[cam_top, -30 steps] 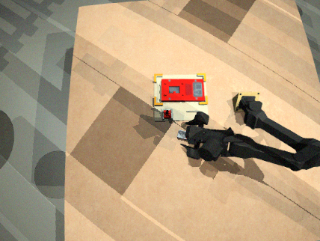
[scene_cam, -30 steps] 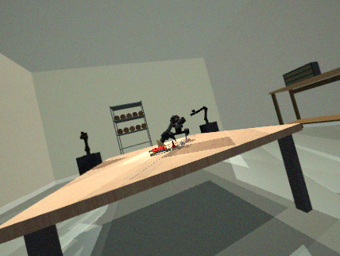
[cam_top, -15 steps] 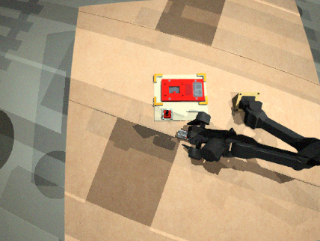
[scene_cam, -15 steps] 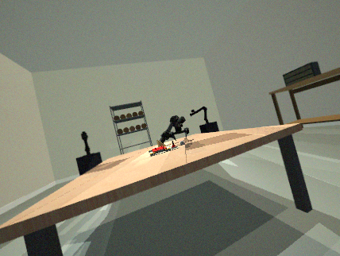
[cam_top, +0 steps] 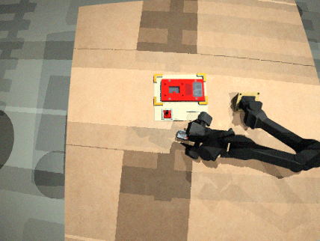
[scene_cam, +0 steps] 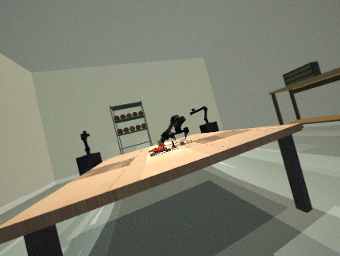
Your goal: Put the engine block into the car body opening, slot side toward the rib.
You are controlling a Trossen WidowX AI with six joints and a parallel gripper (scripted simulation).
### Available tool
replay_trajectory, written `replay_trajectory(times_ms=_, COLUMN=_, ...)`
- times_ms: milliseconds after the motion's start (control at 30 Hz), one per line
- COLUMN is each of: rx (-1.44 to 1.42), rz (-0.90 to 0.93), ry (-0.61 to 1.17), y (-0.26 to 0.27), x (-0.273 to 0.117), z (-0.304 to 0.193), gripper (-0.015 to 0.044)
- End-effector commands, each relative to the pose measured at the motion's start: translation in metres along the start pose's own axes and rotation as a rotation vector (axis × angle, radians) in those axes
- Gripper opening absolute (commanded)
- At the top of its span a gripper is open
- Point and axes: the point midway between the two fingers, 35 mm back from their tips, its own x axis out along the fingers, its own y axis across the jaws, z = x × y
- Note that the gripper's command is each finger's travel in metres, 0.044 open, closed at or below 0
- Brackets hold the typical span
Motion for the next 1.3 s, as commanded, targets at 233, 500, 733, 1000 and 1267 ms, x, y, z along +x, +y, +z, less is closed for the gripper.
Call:
replay_trajectory(times_ms=233, rx=0.316, rz=-0.067, ry=0.070, y=-0.0012, x=0.0022, z=0.0026, gripper=0.0440)
replay_trajectory(times_ms=500, rx=0.565, rz=-0.130, ry=0.112, y=-0.0027, x=0.0033, z=0.0042, gripper=0.0440)
replay_trajectory(times_ms=733, rx=0.784, rz=-0.190, ry=0.140, y=-0.0034, x=0.0036, z=0.0055, gripper=0.0440)
replay_trajectory(times_ms=1000, rx=1.035, rz=-0.266, ry=0.162, y=-0.0039, x=0.0036, z=0.0071, gripper=0.0440)
replay_trajectory(times_ms=1267, rx=1.288, rz=-0.348, ry=0.174, y=-0.0039, x=0.0033, z=0.0092, gripper=0.0440)
